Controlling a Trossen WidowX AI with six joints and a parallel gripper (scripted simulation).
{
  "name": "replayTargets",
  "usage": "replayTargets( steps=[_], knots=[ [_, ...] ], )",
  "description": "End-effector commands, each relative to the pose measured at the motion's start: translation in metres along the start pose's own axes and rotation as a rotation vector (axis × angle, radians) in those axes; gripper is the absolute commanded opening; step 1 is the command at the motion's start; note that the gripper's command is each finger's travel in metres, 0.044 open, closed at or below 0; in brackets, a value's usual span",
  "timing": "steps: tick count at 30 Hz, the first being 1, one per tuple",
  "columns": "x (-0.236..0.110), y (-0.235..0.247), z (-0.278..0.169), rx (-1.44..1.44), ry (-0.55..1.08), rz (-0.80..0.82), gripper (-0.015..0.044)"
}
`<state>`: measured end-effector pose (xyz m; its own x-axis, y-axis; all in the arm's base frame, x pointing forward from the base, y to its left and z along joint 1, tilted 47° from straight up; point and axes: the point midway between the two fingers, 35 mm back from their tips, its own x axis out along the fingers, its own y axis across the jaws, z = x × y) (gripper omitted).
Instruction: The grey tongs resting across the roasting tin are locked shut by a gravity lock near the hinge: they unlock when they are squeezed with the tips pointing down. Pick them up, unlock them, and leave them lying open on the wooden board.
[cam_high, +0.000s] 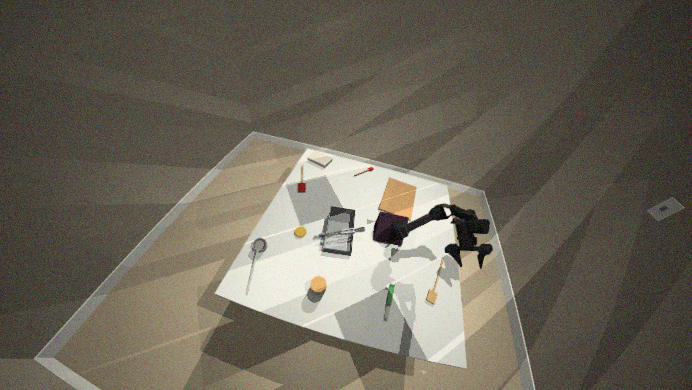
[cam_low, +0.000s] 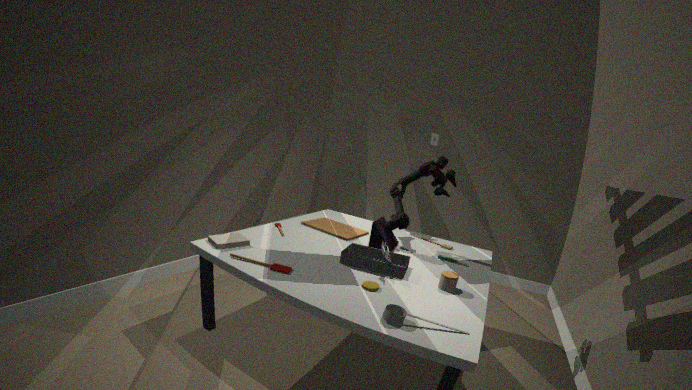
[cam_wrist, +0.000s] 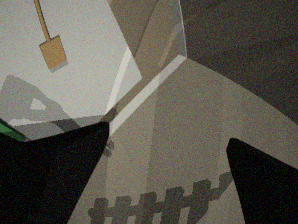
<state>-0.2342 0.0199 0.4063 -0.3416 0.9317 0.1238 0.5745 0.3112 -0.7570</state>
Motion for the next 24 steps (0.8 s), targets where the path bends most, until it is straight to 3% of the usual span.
replayTargets(
  steps=[1,24],
  knots=[
    [0.001,0.0,-0.003,0.006,0.004,0.002,0.0426],
    [0.023,0.036,-0.085,0.195,0.206,0.118,0.044]
  ],
)
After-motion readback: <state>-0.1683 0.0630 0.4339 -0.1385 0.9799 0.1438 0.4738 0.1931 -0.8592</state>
